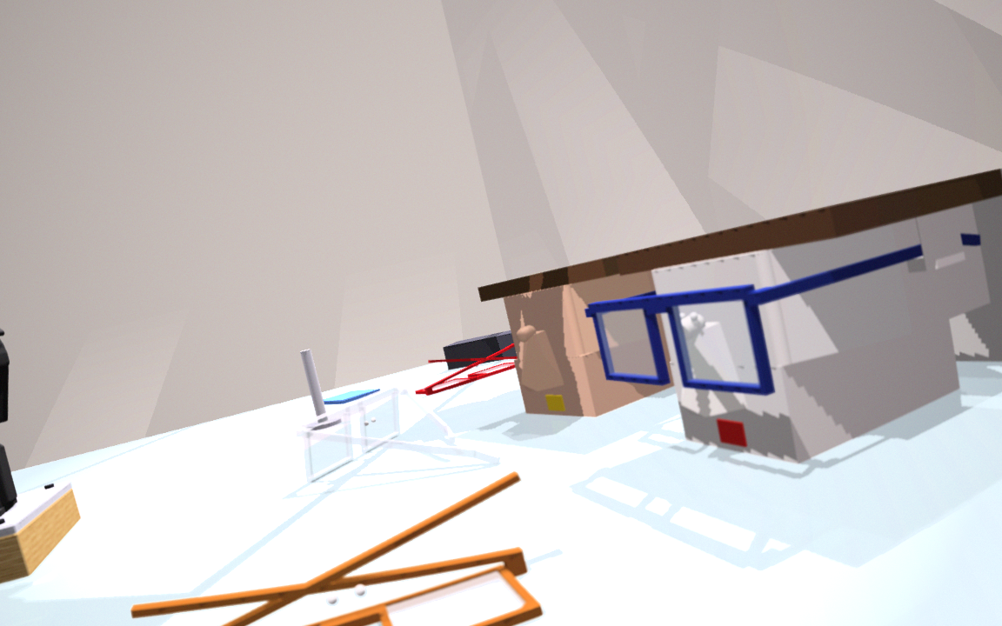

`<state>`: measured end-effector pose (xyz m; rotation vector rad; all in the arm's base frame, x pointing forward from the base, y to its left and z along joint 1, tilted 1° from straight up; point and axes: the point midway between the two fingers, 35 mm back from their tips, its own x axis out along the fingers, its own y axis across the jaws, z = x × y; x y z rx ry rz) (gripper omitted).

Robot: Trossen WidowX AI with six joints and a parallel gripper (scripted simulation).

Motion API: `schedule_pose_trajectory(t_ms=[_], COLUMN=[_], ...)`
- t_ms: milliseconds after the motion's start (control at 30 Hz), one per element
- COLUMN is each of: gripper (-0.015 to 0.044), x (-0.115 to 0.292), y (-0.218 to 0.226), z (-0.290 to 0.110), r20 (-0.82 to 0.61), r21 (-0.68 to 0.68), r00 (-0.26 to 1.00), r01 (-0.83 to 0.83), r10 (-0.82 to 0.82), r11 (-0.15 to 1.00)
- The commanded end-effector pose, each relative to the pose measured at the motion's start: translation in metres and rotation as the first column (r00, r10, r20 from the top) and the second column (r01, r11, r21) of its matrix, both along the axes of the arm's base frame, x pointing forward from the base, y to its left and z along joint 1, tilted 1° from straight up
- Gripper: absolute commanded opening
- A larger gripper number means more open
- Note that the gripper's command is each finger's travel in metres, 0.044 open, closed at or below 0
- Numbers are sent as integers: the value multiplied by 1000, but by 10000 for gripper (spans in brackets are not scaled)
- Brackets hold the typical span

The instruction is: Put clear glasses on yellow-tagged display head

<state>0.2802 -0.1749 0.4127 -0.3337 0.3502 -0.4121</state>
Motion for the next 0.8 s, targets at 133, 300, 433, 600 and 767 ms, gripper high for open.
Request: schedule_pose_trajectory(t_ms=[133, 300, 433, 600, 767], gripper=[200, 200, 200, 200, 200], x=[42, 43, 34, 7, -13], y=[33, 69, 93, 126, 141], z=[-124, -197, -243, -303, -329], r20=[-384, -580, -698, -823, -853], r21=[127, 229, 286, 380, 438], r00=[903, 751, 597, 293, 109], r01=[-155, -223, -276, -353, -384], r10=[193, 316, 396, 486, 511], r11=[980, 948, 918, 855, 813])
